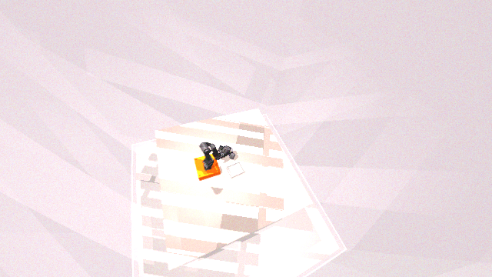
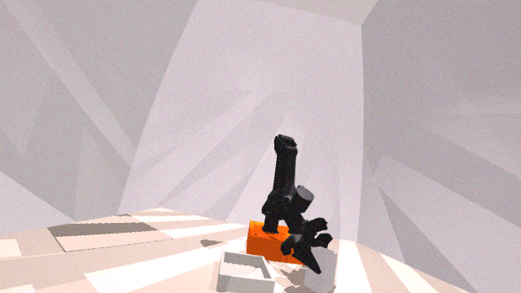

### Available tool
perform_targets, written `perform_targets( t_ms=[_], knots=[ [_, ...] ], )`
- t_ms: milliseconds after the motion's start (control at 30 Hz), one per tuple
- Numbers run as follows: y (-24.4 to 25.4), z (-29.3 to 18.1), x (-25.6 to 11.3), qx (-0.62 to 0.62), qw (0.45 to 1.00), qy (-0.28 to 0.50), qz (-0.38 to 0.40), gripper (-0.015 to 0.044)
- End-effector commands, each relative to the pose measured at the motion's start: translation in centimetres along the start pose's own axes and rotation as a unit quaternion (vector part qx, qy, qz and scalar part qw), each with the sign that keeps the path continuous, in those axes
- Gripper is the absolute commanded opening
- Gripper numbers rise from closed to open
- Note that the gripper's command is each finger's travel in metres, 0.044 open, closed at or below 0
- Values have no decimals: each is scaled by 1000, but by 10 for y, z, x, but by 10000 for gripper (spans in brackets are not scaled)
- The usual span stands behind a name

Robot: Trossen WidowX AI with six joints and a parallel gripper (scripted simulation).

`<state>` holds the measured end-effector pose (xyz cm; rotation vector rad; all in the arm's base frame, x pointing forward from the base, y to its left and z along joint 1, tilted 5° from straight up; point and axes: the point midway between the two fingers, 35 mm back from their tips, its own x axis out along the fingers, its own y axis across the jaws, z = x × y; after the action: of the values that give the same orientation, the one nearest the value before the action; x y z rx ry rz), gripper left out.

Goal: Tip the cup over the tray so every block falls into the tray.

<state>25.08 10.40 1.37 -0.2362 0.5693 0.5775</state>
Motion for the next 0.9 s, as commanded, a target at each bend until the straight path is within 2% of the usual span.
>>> perform_targets(
  t_ms=[0,233,867],
  knots=[
    [0,-3,-1,3,1000,5,-1,190],
    [0,5,-6,3,1000,5,-1,6],
    [2,23,-26,3,1000,5,-1,0]
  ],
)
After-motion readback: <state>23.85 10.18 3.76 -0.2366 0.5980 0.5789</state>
